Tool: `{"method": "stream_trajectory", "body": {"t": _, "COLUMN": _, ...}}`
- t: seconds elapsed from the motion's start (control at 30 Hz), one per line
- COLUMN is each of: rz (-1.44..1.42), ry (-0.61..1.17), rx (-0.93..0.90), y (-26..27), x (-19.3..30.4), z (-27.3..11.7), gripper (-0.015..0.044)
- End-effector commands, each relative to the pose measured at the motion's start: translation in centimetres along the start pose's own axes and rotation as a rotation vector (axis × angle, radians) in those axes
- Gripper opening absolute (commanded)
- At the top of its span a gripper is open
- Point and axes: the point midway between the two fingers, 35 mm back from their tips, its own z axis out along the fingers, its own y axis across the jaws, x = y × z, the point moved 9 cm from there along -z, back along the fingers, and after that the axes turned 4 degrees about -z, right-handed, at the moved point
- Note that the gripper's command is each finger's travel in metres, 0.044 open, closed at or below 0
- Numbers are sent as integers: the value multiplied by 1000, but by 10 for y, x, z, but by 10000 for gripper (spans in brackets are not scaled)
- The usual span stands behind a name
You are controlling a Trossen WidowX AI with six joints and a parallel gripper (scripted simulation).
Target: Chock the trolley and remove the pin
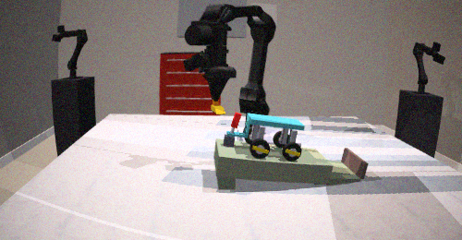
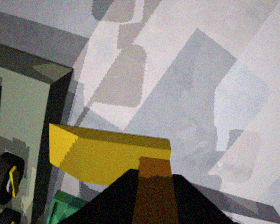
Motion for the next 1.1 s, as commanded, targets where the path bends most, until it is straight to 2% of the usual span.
{"method": "stream_trajectory", "body": {"t": 0.0, "rz": -46, "ry": -1, "rx": -5, "y": 1, "x": 0, "z": -2, "gripper": 0}}
{"method": "stream_trajectory", "body": {"t": 1.07, "rz": -1136, "ry": -9, "rx": -7, "y": 0, "x": 0, "z": -2, "gripper": 0}}
